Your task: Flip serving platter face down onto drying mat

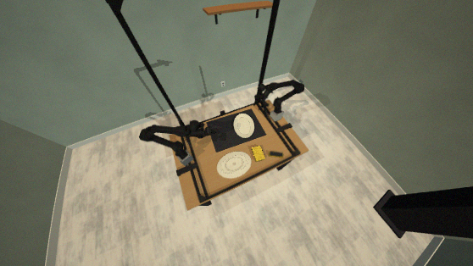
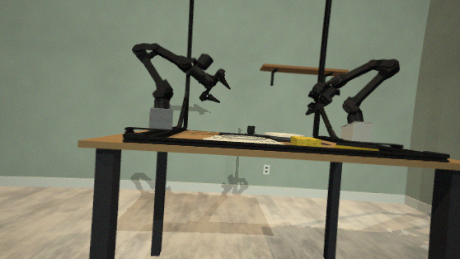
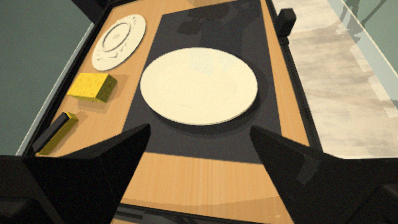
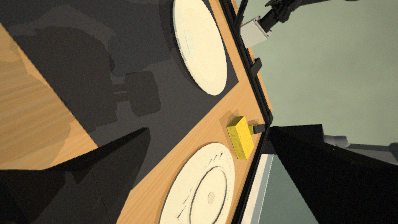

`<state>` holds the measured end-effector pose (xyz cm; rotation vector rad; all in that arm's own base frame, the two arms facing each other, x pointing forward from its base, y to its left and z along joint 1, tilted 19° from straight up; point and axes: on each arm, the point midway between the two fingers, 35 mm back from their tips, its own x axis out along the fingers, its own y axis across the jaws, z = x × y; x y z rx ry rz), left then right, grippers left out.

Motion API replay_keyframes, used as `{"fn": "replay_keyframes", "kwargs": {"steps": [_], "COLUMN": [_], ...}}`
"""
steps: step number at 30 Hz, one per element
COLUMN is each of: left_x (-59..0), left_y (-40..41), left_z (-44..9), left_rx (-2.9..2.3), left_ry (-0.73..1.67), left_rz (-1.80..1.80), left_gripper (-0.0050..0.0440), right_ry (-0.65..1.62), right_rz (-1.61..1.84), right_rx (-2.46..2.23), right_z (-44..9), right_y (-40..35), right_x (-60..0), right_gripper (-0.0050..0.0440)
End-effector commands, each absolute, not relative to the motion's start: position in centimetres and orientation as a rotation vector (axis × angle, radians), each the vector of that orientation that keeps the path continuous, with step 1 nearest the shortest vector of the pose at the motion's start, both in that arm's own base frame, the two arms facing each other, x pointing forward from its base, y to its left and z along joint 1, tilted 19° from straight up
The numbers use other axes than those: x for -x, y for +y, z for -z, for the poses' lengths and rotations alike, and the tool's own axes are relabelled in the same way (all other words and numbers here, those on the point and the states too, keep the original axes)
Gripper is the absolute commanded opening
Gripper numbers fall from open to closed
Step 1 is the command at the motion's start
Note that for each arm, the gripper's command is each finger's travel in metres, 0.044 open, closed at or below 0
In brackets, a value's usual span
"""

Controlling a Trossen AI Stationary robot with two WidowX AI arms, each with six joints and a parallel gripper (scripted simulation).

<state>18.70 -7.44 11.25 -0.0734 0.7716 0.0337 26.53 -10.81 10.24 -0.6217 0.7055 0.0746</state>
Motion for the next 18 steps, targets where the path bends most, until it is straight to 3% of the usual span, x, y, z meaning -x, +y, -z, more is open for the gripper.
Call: {"fn": "replay_keyframes", "kwargs": {"steps": [1, 18], "left_x": [-20.8, -27.5], "left_y": [-8.6, -10.7], "left_z": [-10.2, -9.4], "left_rx": [0.122, 0.306], "left_ry": [0.808, 0.749], "left_rz": [-0.003, 0.127], "left_gripper": [0.044, 0.044], "right_ry": [0.725, 0.749], "right_rz": [-0.026, 0.127], "right_rx": [0.544, 0.306], "right_z": [-10.0, -9.4], "right_y": [-10.8, -10.7], "right_x": [-26.8, -27.5], "right_gripper": [0.044, 0.044]}}
